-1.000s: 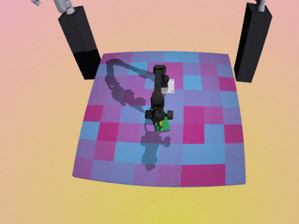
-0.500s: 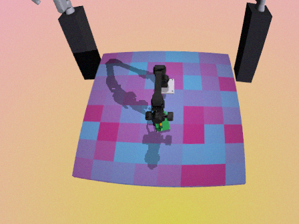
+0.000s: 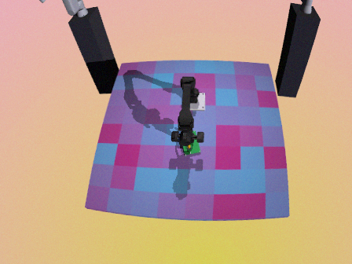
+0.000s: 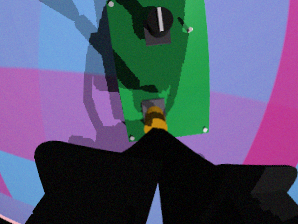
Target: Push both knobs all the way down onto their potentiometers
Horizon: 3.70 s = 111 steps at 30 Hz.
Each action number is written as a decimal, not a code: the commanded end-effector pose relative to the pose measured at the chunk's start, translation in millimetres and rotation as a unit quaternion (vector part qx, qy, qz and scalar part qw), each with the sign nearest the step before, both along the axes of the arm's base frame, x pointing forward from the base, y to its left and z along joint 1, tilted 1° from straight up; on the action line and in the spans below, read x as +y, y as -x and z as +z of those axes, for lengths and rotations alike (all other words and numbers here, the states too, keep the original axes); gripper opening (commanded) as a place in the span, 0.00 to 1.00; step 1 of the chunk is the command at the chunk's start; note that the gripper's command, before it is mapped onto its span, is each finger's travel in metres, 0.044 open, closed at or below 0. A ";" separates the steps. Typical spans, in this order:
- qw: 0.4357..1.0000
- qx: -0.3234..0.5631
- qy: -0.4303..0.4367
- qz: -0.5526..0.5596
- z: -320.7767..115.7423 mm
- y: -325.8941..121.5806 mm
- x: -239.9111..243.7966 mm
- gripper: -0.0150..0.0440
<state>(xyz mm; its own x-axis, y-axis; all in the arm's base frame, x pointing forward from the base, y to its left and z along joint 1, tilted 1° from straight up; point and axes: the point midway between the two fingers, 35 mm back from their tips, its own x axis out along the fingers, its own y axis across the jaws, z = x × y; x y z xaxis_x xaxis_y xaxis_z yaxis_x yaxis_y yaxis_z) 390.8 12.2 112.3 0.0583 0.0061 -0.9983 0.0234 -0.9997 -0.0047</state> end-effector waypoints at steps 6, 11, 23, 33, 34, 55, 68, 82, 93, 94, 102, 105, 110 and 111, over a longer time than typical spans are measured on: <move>1.000 0.002 0.002 0.003 -3.8 0.5 -0.5 0.25; 1.000 0.002 0.002 0.003 -5.1 0.5 -0.5 0.25; 1.000 0.002 0.002 0.003 -8.3 0.3 -0.5 0.25; 1.000 0.002 0.002 0.003 -5.5 0.5 -0.5 0.25; 1.000 0.002 0.002 0.003 -5.5 0.5 -0.5 0.25; 1.000 0.002 0.002 0.003 -8.1 0.3 -0.5 0.25; 1.000 0.002 0.002 0.003 -9.4 0.2 -0.5 0.25; 1.000 0.002 0.002 0.003 -11.4 0.1 -0.5 0.25; 1.000 0.002 0.002 0.003 -13.4 0.0 -0.5 0.25; 1.000 0.002 0.002 0.003 -13.4 0.0 -0.5 0.25; 1.000 0.002 0.002 0.003 -15.2 -0.1 -0.5 0.25; 1.000 0.002 0.002 0.003 -15.4 -0.1 -0.5 0.25; 1.000 0.002 0.002 0.003 -15.4 -0.1 -0.5 0.25; 1.000 0.002 0.002 0.003 -15.4 -0.1 -0.5 0.25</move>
